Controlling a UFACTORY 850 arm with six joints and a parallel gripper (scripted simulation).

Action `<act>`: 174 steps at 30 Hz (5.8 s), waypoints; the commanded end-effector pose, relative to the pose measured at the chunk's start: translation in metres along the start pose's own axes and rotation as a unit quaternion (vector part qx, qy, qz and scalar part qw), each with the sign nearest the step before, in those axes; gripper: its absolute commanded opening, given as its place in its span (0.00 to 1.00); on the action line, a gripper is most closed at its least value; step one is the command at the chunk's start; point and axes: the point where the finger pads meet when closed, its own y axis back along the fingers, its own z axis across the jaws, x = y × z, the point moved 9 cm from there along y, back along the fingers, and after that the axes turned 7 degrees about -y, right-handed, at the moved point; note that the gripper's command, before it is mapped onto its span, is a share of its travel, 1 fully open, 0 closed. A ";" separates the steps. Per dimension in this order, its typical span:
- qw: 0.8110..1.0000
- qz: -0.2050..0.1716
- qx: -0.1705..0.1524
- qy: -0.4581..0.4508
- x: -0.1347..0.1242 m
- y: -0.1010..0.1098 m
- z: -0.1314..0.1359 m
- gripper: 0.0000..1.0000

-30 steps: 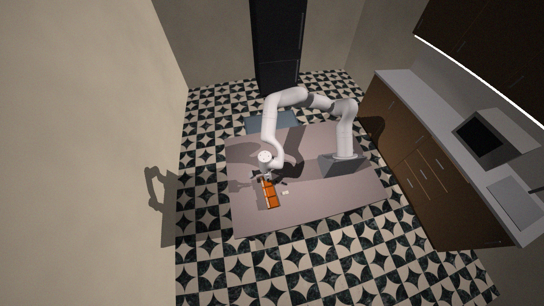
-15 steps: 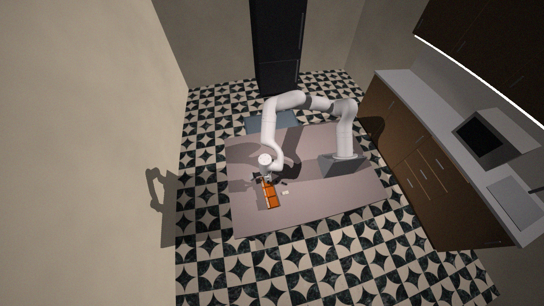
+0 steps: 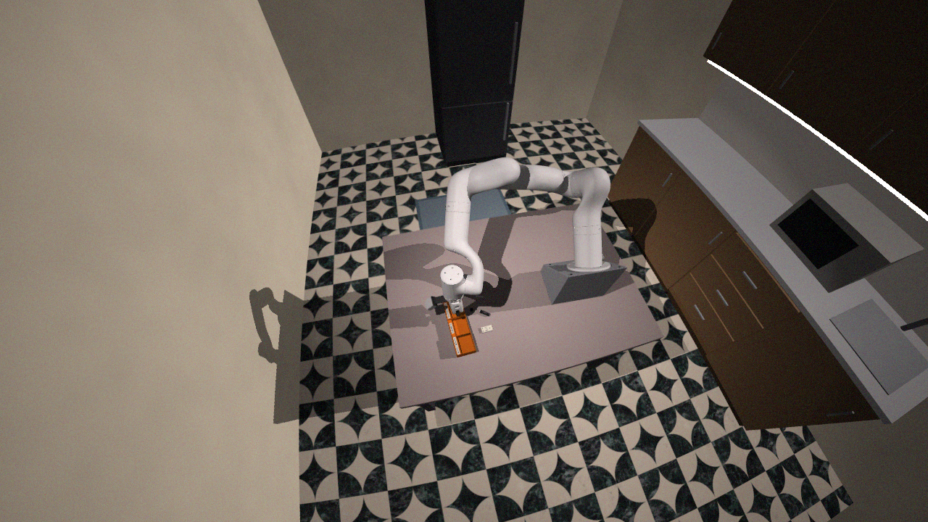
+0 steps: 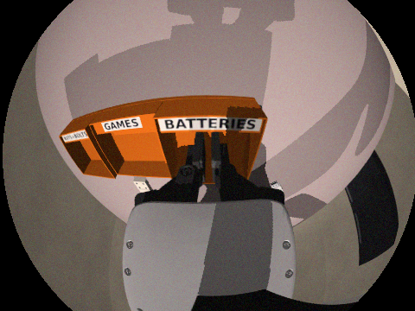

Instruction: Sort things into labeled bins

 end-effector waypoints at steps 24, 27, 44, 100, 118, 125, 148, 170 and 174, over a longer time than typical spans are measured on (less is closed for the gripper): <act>1.000 0.001 0.000 0.000 0.001 0.001 0.000 0.07; 1.000 0.001 0.000 0.000 0.001 0.001 0.000 0.07; 1.000 0.001 0.000 0.000 0.001 0.006 0.000 0.07; 1.000 0.001 0.000 0.000 -0.001 0.053 -0.084 0.07; 1.000 0.001 0.000 0.000 0.000 0.013 -0.084 0.07; 1.000 0.001 0.000 0.000 0.000 0.001 -0.084 0.07; 1.000 0.001 0.000 0.000 0.000 0.001 -0.084 0.07; 1.000 0.001 0.000 0.000 0.000 0.001 -0.084 0.07; 1.000 0.001 0.000 0.000 0.000 0.001 -0.084 0.07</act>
